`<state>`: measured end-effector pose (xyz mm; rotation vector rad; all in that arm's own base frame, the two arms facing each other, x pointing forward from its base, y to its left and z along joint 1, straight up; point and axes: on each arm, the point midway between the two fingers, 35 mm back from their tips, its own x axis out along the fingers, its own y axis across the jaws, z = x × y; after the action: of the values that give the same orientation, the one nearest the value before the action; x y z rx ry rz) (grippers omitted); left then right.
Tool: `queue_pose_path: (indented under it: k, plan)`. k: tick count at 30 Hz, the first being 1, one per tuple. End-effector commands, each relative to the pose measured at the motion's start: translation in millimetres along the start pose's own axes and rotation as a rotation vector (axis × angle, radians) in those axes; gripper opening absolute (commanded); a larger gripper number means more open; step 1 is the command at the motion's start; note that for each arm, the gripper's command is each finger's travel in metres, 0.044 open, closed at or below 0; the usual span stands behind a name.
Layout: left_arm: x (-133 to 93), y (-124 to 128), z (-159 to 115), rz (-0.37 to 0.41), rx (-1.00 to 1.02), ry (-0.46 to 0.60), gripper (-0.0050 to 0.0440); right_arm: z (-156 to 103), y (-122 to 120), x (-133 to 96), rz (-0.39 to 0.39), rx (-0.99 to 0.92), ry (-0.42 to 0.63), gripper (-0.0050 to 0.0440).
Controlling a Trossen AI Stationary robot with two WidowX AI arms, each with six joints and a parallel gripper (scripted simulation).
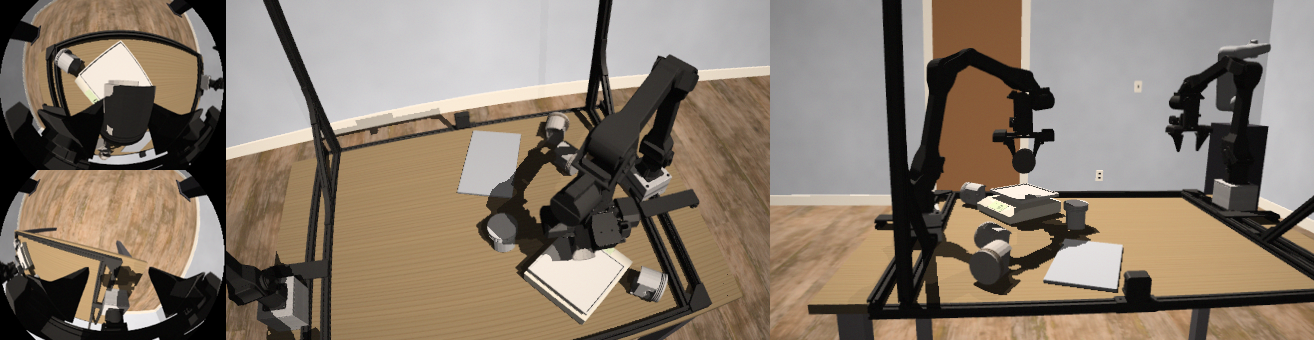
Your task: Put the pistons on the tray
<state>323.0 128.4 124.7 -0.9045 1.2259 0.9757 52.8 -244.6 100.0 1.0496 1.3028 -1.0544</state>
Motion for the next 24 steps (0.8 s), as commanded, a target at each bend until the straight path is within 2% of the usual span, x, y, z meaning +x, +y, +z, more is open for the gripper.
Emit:
queue_pose_path:
  k: [1, 24]
  plan:
    - [-4.3, 0.5, -0.5, -0.008, -0.042, -0.019, 0.0158, -0.2, 0.4, 0.0, 0.003, -0.003, 0.001, 0.044]
    - [-4.3, 0.5, -0.5, 0.004, -0.594, -0.11, 0.0158, -0.2, 0.4, 0.0, 0.003, -0.003, 0.001, 0.044]
